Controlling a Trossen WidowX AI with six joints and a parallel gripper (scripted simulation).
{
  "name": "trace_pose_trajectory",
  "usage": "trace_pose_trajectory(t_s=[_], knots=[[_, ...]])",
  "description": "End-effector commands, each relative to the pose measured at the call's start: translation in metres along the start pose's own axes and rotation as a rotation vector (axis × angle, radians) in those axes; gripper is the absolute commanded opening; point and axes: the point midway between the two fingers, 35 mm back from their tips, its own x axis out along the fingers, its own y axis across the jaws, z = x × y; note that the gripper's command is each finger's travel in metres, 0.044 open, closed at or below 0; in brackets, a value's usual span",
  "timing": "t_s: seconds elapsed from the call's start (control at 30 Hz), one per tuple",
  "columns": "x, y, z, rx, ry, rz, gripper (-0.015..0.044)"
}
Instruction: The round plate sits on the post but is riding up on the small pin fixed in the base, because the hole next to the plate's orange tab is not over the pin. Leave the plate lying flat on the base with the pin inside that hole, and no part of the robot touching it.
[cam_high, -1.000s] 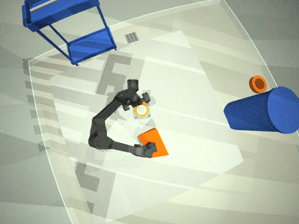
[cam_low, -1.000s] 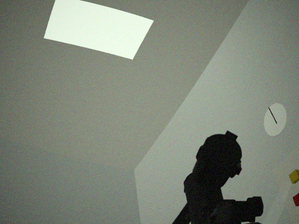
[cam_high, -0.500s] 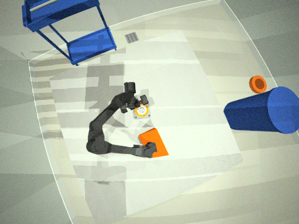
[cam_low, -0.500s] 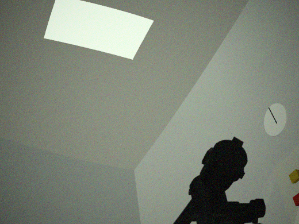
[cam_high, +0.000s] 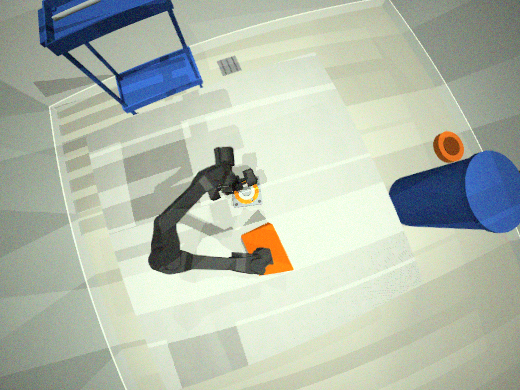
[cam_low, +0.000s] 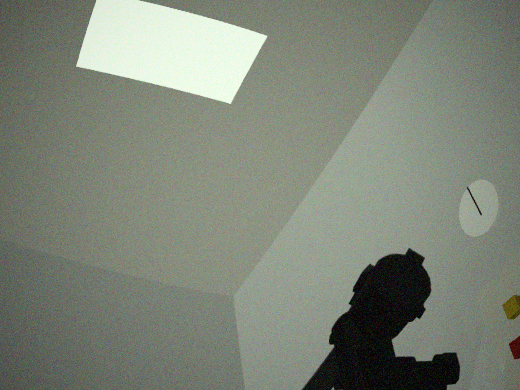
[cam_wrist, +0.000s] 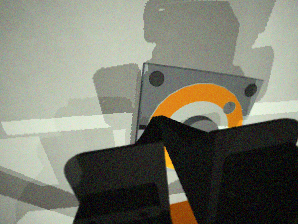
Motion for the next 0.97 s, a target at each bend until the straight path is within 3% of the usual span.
trace_pose_trajectory(t_s=[0.0,0.3,0.93], knots=[[0.0,0.002,-0.002,0.002,-0.002,0.005,0.0],[-0.045,0.001,-0.005,0.002,-0.002,0.003,0.0],[-0.036,0.0,-0.004,0.01,-0.003,0.009,0.0]])
